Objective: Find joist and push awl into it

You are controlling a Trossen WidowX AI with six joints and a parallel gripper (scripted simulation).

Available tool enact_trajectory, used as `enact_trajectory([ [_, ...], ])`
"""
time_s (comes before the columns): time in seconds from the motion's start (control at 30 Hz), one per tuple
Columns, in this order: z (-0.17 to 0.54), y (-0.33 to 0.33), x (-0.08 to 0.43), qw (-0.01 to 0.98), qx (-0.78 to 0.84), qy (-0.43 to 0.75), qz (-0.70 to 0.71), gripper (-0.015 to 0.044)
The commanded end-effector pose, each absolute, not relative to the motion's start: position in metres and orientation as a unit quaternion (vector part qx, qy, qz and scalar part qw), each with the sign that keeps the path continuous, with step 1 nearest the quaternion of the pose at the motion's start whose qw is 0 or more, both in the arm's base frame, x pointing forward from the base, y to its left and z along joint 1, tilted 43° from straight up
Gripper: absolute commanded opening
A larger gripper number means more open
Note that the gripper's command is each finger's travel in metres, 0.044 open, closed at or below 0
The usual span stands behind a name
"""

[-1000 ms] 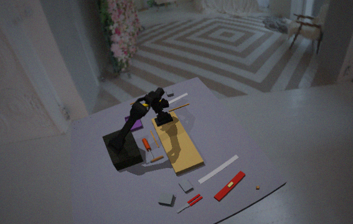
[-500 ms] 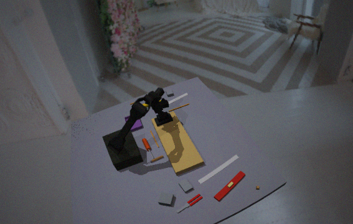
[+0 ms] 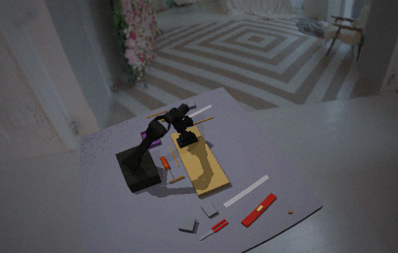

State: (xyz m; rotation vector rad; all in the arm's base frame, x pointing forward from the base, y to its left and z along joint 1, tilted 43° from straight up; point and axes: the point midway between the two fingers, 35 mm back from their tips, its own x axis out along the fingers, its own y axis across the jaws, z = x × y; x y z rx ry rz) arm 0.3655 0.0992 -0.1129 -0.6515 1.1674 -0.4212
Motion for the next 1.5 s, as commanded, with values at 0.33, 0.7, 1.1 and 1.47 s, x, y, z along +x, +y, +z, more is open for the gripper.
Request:
enact_trajectory([
  [0.33, -0.075, 0.055, 0.367, 0.763, -0.302, 0.536, -0.197, 0.0],
  [0.7, -0.047, 0.024, 0.368, 0.762, -0.303, 0.536, -0.198, 0.0],
  [1.1, -0.017, -0.009, 0.369, 0.762, -0.304, 0.536, -0.198, 0.0],
  [1.47, 0.011, -0.04, 0.37, 0.761, -0.305, 0.536, -0.199, 0.0],
])
